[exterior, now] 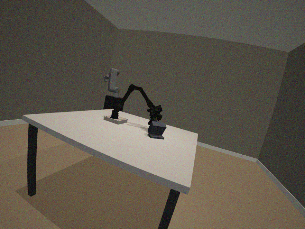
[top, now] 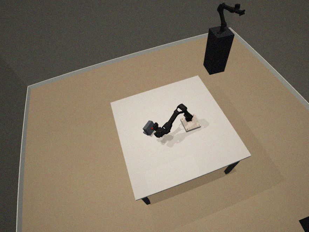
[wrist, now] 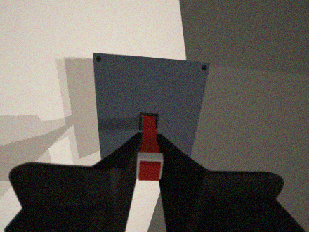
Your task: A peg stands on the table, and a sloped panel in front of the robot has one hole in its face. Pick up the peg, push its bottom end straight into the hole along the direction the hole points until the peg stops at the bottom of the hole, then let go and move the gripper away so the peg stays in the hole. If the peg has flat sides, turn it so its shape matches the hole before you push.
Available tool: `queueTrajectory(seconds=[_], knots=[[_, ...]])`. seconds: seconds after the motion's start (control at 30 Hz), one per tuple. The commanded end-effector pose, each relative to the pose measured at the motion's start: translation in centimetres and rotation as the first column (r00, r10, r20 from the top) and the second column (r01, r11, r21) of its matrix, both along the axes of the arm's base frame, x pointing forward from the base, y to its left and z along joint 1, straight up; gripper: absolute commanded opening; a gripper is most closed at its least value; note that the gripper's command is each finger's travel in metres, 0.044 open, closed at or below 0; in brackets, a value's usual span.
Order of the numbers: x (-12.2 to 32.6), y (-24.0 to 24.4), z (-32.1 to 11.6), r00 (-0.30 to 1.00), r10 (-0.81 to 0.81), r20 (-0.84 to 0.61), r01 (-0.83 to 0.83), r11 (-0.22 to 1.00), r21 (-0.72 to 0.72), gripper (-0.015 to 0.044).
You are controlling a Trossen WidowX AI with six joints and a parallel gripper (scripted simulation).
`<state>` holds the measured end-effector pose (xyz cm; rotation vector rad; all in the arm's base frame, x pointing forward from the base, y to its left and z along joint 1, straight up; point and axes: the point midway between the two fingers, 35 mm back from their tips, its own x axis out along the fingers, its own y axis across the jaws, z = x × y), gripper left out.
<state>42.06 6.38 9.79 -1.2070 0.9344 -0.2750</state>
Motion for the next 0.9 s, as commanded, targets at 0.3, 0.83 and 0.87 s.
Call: queueTrajectory(seconds=[0.3,0.83,0.87], knots=[[0.54,-0.66,-0.5,1.0,0.001,-0.005,-0.001,1.0,-0.002,0.0],[1.05,-1.18,-0.88,1.0,0.001,-0.005,-0.001,1.0,-0.003,0.0],[1.06,-1.18,-0.89,1.0,0.001,-0.005,-0.001,1.0,-0.003,0.0]])
